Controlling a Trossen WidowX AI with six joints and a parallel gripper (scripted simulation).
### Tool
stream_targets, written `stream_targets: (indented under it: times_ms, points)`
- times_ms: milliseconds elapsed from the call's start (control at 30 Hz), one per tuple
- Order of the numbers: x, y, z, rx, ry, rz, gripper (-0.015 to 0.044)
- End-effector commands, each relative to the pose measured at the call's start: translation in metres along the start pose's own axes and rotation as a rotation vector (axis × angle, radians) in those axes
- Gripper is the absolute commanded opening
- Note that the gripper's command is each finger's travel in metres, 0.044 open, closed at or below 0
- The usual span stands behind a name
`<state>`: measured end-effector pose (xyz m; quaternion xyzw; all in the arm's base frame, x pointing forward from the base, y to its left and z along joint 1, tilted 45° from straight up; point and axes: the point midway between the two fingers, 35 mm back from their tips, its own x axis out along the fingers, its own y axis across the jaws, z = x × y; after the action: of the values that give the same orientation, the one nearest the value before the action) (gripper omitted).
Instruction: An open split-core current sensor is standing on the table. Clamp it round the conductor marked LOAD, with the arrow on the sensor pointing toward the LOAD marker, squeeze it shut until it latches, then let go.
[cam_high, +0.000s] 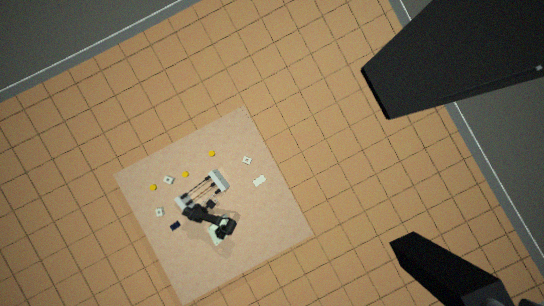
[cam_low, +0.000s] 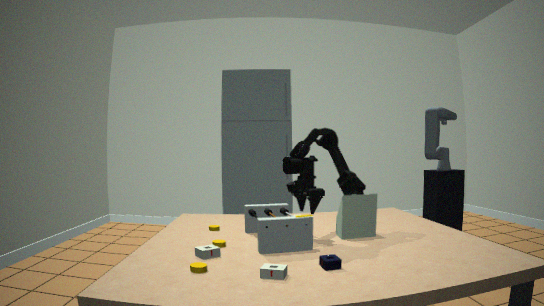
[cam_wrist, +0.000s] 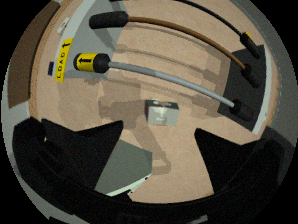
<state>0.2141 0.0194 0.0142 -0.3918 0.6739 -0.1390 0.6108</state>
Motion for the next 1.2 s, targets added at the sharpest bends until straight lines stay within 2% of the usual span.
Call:
stream_targets:
  times_ms: [0, 967, 1133, 1167]
  points:
    - [0.007, -0.001, -0.001, -0.006, 0.002, -0.003, 0.0440]
    - [0.050, -0.002, -0.003, -0.005, 0.004, -0.007, 0.0440]
    - [0.047, -0.002, -0.001, 0.006, -0.003, -0.002, 0.0309]
    - [0.047, -0.002, -0.001, 0.006, -0.003, -0.002, 0.0302]
